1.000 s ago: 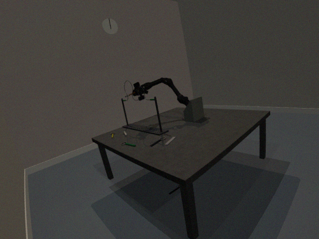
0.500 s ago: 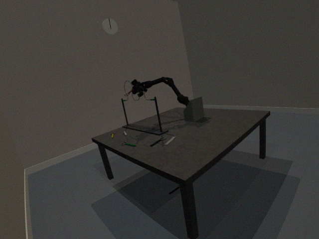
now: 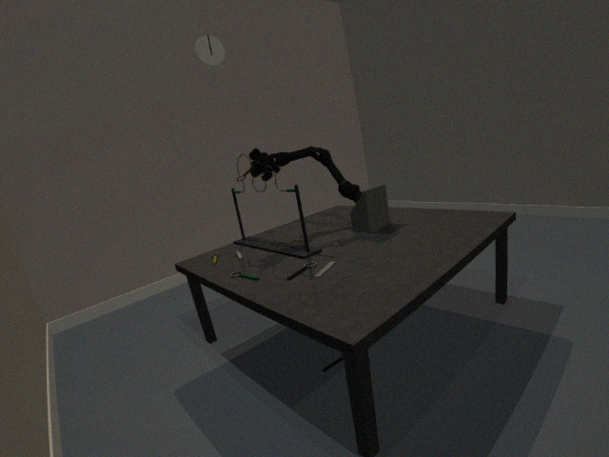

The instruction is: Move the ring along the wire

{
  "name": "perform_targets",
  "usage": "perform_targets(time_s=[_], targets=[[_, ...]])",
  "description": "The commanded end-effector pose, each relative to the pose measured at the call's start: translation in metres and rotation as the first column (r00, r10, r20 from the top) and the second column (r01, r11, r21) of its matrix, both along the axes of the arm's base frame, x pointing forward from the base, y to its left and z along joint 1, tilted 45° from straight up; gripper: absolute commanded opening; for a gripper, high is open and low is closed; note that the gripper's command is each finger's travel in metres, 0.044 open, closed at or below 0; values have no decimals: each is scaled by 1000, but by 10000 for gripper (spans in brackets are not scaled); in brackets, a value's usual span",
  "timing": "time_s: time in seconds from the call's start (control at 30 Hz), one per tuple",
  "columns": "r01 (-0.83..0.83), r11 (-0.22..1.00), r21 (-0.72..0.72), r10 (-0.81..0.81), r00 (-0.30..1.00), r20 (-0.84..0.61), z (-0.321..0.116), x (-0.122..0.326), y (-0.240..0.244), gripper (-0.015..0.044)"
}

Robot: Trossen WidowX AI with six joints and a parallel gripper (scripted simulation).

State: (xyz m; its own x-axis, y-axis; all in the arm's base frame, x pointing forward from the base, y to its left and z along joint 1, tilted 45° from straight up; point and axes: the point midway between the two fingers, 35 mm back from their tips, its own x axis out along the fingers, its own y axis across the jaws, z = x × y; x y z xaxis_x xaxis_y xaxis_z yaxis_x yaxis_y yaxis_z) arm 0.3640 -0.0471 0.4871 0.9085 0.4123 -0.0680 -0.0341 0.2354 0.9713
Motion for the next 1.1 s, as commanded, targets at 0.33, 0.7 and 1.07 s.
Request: perform_targets(time_s=[0.33, 0.7, 1.07], targets=[[6, 992, -125, -7, 1000, -3, -1, 2, -2, -150], [10, 966, -257, -11, 1000, -2, -6, 2, -4, -150], [14, 922, -387, -16, 1000, -2, -10, 2, -6, -150]])
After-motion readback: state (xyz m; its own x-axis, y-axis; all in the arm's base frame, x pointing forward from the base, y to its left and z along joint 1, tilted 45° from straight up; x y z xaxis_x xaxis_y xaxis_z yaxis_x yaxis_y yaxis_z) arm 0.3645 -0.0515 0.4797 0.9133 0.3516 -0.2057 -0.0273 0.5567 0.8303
